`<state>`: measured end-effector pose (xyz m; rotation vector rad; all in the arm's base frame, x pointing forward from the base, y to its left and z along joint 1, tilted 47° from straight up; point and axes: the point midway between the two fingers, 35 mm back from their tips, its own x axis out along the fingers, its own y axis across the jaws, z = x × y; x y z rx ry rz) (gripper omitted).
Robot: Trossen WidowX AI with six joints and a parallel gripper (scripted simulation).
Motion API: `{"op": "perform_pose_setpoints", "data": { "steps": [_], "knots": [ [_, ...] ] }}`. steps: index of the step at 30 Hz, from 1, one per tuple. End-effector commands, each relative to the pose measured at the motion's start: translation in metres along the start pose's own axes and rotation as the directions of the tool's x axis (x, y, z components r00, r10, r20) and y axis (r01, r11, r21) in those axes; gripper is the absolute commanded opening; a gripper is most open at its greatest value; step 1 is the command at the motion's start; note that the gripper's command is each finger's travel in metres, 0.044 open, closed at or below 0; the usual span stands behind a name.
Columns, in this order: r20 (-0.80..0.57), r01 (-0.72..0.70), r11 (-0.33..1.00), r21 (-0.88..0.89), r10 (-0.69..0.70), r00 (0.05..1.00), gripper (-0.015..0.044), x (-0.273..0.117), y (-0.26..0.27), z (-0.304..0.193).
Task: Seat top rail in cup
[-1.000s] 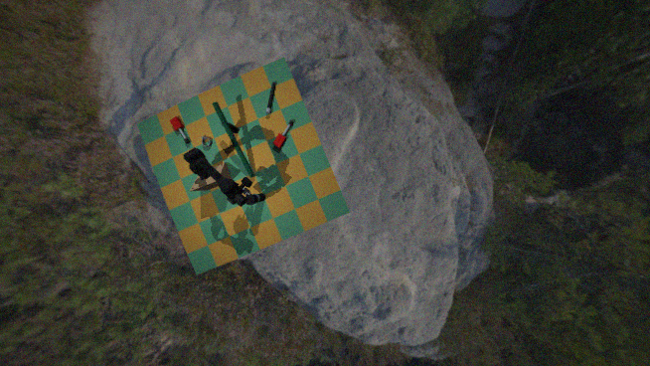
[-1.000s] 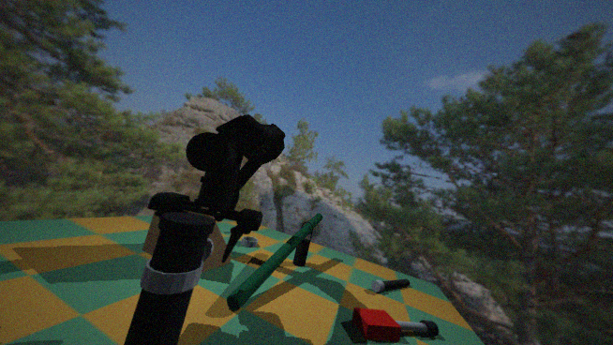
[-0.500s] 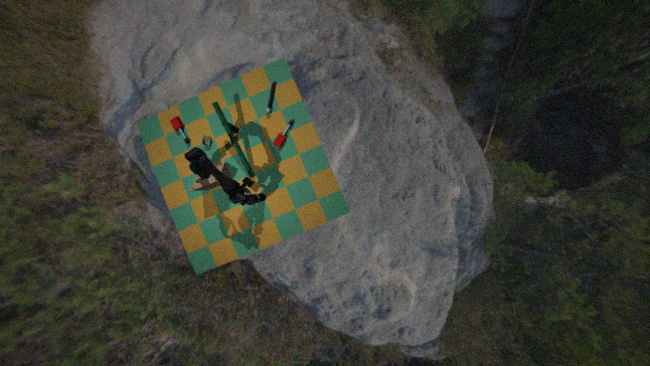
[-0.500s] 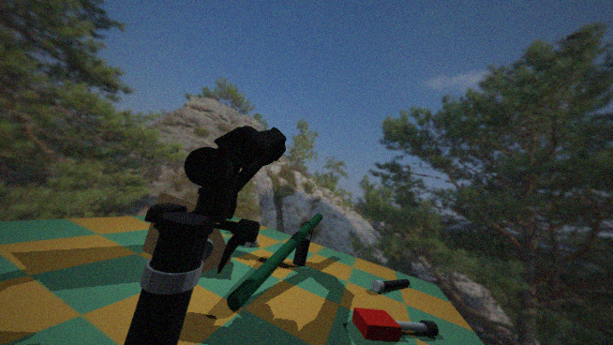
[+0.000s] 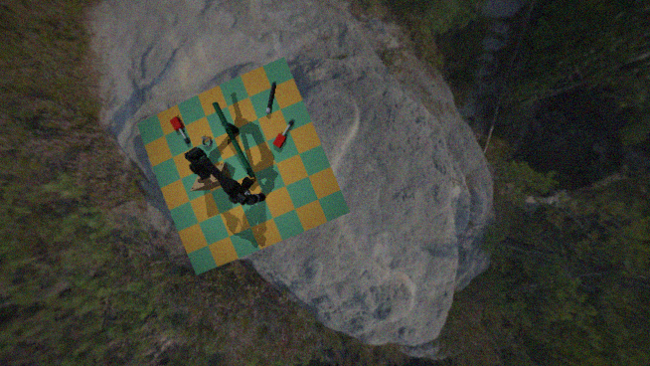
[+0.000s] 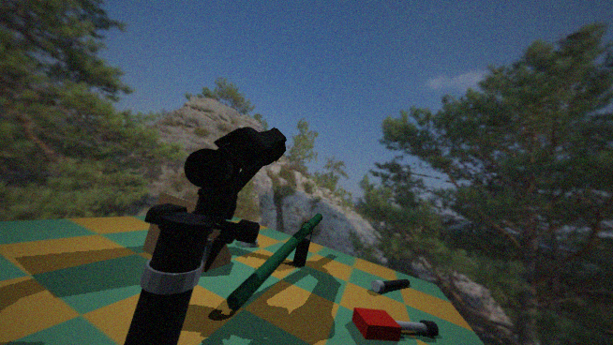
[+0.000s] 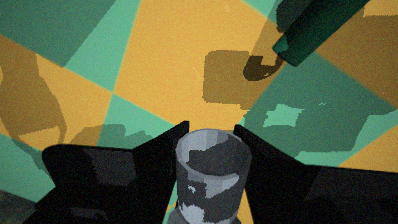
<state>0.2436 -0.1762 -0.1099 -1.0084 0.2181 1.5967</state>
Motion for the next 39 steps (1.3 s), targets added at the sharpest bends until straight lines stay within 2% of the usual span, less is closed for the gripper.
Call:
{"op": "perform_pose_setpoints", "data": {
  "steps": [1, 39],
  "knots": [
    [0.000, 0.006, 1.000, 0.026, -0.006, 1.000, 0.0000, 0.001, -0.003, 0.000],
    [0.001, 0.007, 0.946, 0.325, -0.008, 1.000, 0.0000, 0.000, -0.031, -0.005]
  ]
}}
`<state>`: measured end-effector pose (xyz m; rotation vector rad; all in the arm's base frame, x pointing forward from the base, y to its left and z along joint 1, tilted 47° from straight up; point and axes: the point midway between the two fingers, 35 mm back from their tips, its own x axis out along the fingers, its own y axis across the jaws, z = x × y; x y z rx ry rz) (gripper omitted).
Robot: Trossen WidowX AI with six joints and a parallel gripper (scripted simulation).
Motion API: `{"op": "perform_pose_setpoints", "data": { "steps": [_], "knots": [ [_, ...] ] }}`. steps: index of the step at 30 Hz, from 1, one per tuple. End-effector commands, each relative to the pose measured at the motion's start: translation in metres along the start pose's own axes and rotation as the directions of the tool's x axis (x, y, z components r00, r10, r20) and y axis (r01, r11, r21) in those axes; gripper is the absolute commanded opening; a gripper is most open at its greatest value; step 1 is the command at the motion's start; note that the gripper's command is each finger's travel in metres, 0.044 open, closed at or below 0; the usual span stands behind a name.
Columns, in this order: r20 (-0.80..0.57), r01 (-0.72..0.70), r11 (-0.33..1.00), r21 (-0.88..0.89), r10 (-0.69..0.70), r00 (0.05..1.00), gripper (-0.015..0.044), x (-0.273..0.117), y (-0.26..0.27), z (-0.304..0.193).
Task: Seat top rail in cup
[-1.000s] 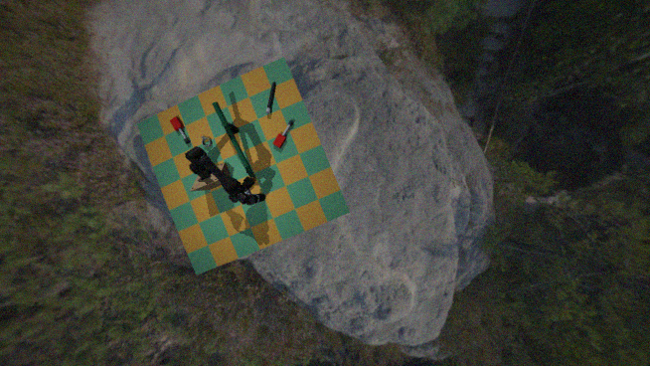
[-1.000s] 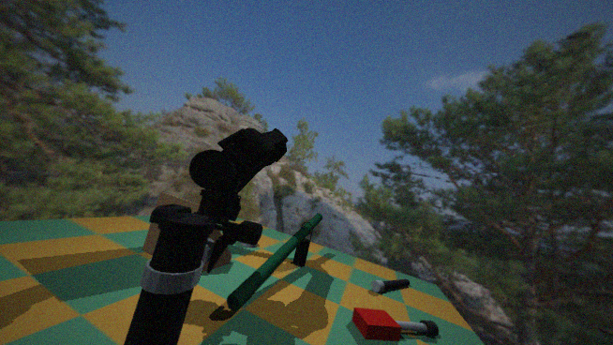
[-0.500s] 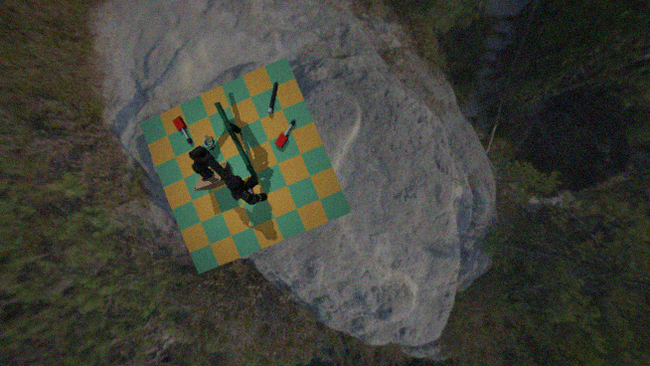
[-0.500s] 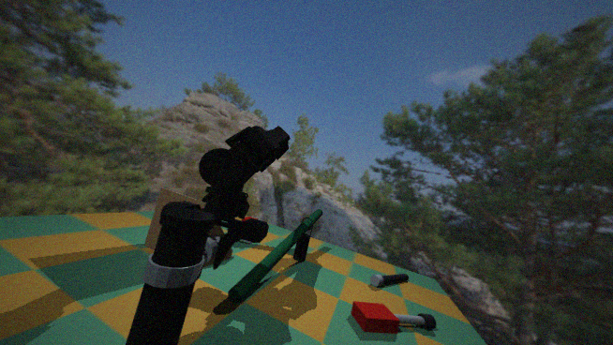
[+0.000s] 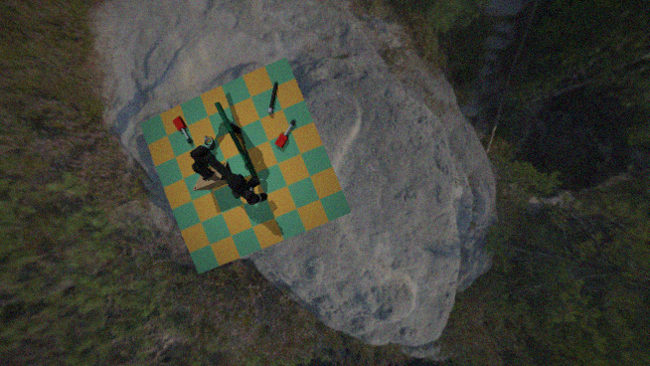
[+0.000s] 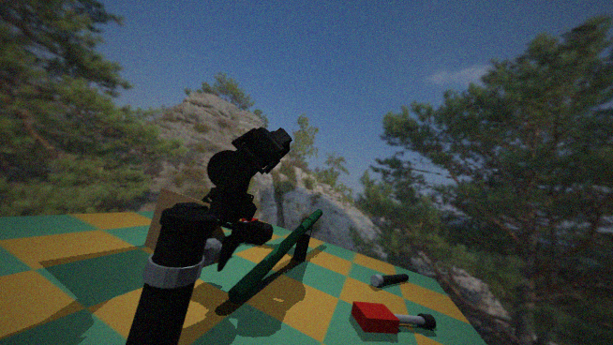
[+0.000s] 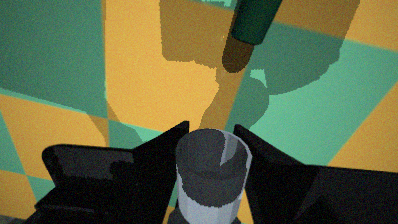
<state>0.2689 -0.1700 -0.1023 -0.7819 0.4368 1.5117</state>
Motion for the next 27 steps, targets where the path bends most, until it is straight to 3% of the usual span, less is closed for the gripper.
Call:
{"op": "perform_pose_setpoints", "data": {
  "steps": [1, 27],
  "knots": [
    [0.002, 0.006, 0.999, 0.051, -0.006, 1.000, 0.0000, 0.000, -0.005, 0.000],
    [0.003, 0.006, 0.975, 0.222, -0.007, 1.000, 0.0000, 0.000, -0.021, -0.002]
  ]
}}
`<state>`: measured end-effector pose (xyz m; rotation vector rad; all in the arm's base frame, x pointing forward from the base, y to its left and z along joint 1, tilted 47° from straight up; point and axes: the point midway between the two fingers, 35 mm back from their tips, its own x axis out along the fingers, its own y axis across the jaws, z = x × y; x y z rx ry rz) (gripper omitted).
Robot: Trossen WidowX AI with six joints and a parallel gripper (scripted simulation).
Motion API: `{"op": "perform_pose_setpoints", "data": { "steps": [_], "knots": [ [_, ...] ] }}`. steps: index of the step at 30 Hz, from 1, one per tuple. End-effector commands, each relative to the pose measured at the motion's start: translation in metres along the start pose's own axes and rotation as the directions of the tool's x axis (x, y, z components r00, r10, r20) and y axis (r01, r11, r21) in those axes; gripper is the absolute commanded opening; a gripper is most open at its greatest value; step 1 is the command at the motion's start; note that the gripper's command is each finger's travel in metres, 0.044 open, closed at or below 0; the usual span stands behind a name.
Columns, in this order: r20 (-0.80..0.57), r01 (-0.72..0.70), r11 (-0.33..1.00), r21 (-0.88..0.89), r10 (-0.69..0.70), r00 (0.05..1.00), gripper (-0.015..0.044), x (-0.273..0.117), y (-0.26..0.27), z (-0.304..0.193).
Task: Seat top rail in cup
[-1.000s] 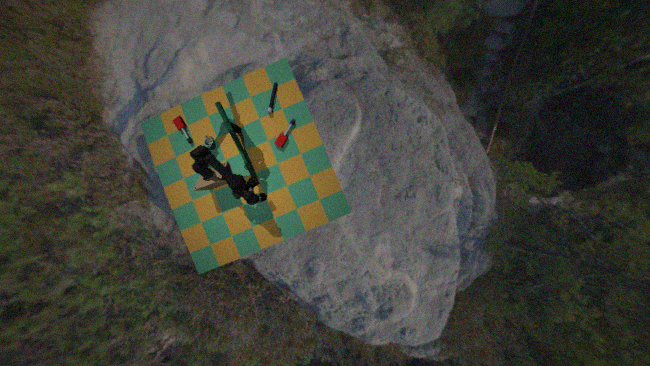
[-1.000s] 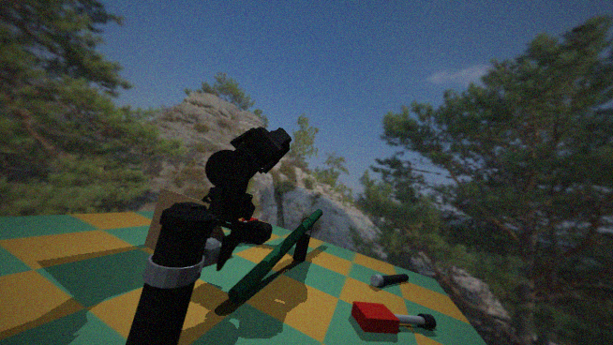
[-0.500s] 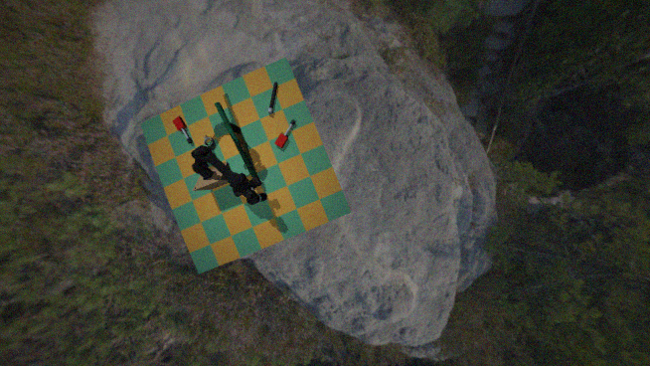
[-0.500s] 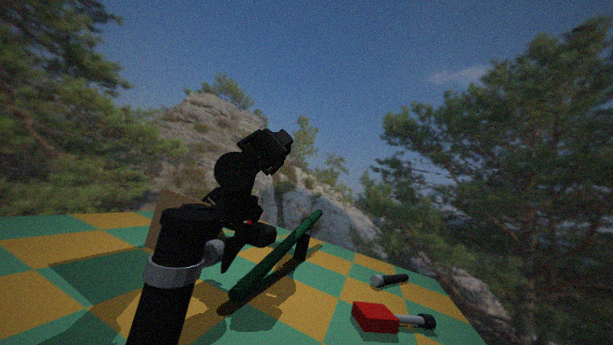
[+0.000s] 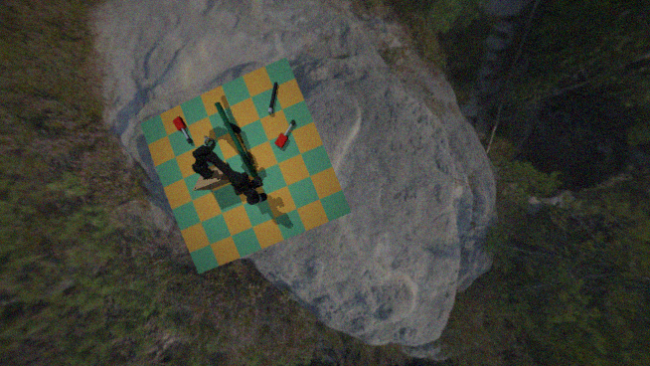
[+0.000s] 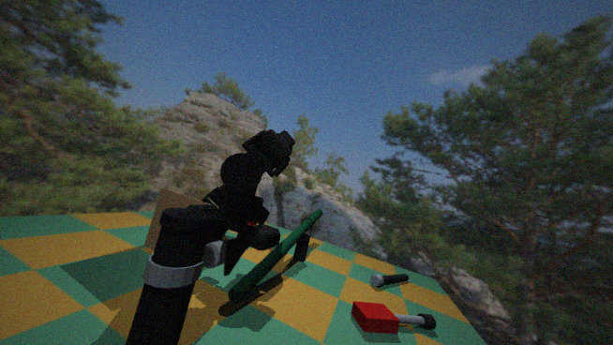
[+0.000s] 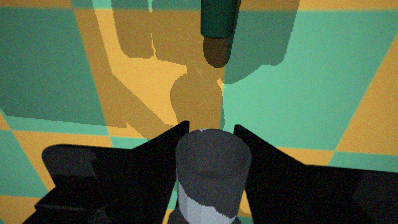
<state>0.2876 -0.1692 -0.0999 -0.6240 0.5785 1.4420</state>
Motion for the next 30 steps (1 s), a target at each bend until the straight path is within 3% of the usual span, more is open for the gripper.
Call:
{"op": "perform_pose_setpoints", "data": {
  "steps": [1, 25, 30],
  "knots": [
    [0.004, 0.006, 1.000, 0.023, -0.006, 1.000, 0.0000, 0.0001, -0.0024, -0.0001],
    [0.002, 0.002, 1.000, -0.005, -0.002, 1.000, 0.0000, -0.0001, 0.0004, 0.0001],
    [0.002, 0.002, 1.000, -0.005, -0.002, 1.000, 0.0131, -0.0001, 0.0004, 0.0001]
  ]
}}
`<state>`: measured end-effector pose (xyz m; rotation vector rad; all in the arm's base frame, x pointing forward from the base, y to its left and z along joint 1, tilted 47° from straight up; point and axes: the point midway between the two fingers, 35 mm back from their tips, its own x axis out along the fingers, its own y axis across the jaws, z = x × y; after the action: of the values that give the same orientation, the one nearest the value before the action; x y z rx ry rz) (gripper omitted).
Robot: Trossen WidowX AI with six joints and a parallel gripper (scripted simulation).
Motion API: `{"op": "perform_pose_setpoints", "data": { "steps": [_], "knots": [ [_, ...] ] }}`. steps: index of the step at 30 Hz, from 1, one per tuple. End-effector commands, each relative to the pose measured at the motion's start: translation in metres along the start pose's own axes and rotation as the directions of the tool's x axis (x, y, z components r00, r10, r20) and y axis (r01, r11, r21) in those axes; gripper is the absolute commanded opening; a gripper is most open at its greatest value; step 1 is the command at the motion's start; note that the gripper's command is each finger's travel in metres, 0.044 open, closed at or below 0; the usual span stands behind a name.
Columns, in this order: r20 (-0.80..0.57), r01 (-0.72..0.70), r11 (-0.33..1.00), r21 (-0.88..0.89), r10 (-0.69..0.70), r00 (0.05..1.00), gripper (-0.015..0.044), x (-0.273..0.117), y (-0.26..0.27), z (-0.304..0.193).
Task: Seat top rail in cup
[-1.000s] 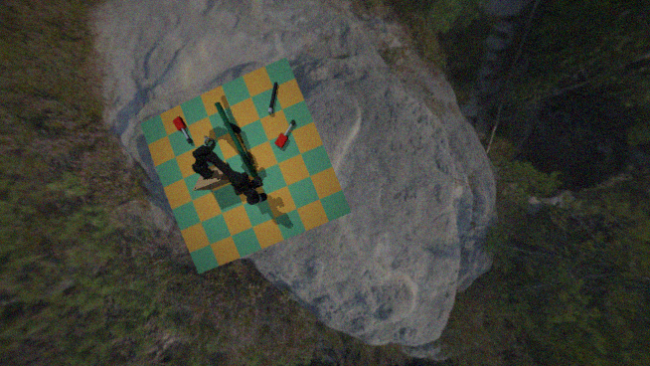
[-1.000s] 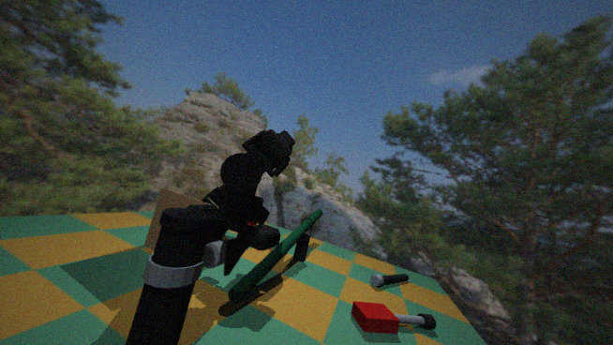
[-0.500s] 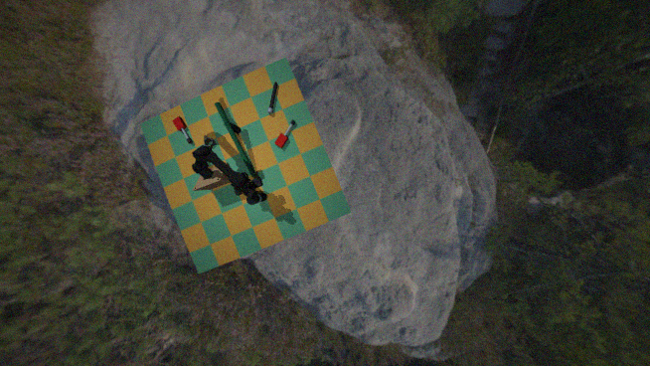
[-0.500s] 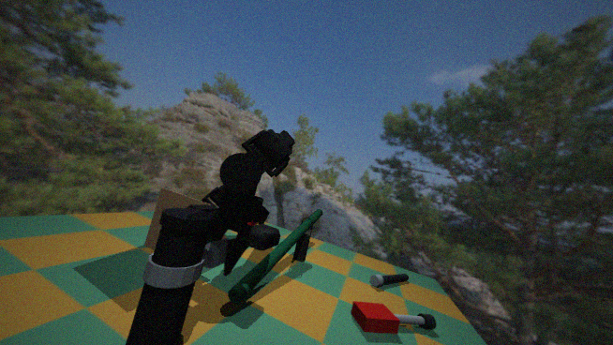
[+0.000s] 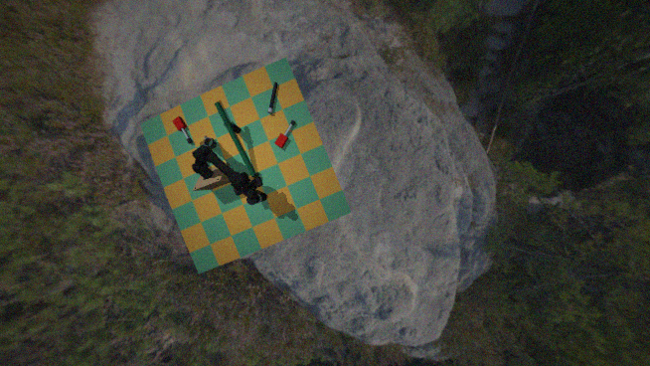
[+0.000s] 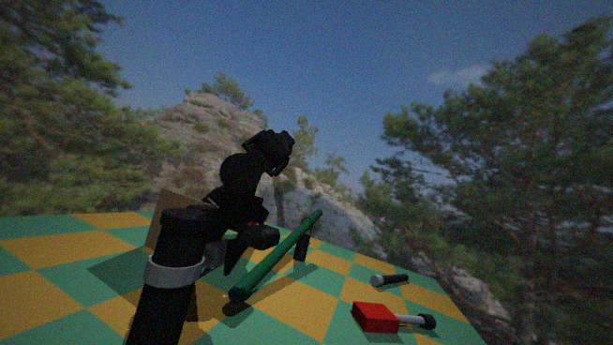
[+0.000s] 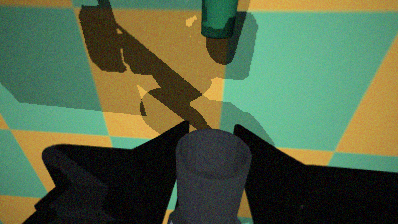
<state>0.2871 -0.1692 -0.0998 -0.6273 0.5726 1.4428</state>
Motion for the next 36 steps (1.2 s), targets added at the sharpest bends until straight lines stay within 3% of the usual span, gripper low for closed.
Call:
{"op": "perform_pose_setpoints", "data": {
  "steps": [1, 12, 22, 25, 30, 36],
  "knots": [
    [0.000, 0.000, 1.000, 0.001, 0.000, 1.000, 0.0157, 0.000, 0.000, 0.000],
    [0.001, 0.001, 1.000, 0.004, -0.001, 1.000, 0.0440, -0.019, -0.001, 0.019],
    [-0.006, 0.013, 1.000, 0.016, -0.013, 1.000, 0.0440, -0.040, -0.002, 0.037],
    [-0.016, 0.079, 0.971, 0.225, -0.077, 0.997, 0.0440, -0.055, -0.003, 0.051],
    [-0.034, 0.187, 0.756, 0.627, -0.213, 0.976, 0.0440, -0.084, -0.002, 0.083],
    [-0.048, 0.172, 0.314, 0.934, -0.366, 0.929, 0.0440, -0.111, 0.006, 0.122]
  ]
}}
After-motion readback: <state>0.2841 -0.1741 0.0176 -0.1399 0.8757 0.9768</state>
